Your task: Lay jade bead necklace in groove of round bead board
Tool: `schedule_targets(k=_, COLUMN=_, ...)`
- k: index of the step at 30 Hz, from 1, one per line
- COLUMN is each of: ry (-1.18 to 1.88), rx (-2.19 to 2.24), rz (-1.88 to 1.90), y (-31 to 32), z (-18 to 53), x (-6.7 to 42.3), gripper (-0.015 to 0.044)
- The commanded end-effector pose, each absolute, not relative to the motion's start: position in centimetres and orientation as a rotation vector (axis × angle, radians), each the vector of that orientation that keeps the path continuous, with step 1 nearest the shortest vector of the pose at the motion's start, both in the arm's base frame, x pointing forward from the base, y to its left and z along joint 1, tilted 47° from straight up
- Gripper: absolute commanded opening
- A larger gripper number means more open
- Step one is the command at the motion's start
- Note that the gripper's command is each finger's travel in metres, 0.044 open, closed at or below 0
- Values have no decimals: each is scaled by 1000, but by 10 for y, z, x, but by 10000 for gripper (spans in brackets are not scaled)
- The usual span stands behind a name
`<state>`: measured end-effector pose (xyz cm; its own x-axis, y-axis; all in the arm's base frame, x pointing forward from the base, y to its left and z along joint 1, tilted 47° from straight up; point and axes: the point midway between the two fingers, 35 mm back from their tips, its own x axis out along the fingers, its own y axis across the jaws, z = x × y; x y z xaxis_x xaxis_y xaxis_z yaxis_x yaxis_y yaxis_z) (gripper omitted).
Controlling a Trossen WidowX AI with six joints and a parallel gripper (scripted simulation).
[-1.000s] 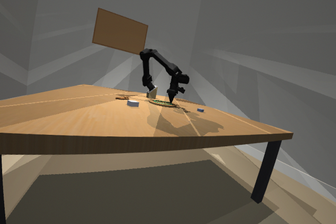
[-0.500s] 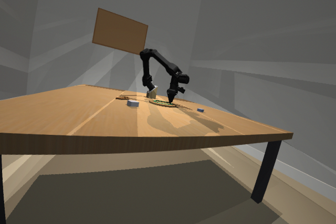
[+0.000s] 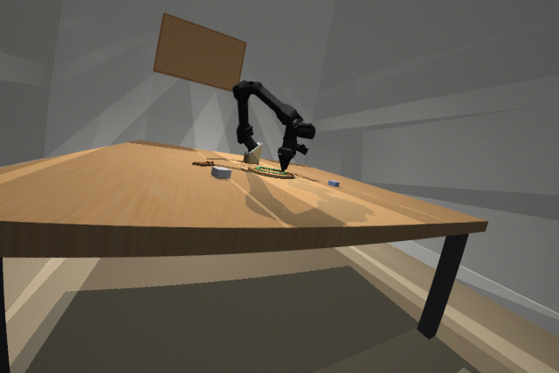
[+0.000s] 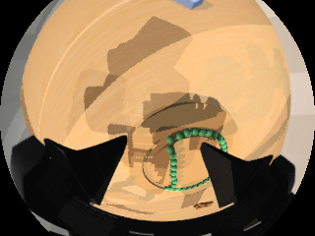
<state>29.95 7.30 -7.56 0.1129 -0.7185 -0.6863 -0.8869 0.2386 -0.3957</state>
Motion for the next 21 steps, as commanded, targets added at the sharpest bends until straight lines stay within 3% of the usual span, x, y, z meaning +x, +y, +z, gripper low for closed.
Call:
schedule_targets(k=1, ry=1640, rx=-1517, rz=237, y=74, z=-75, x=301, gripper=440)
schedule_targets(k=7, ry=1640, rx=-1517, rz=237, y=74, z=-75, x=301, gripper=440)
schedule_targets(k=19, ry=1659, rx=-1727, rz=490, y=89, z=-44, x=298, gripper=125)
schedule_targets(k=21, ry=1659, rx=-1727, rz=490, y=89, z=-44, x=298, gripper=120)
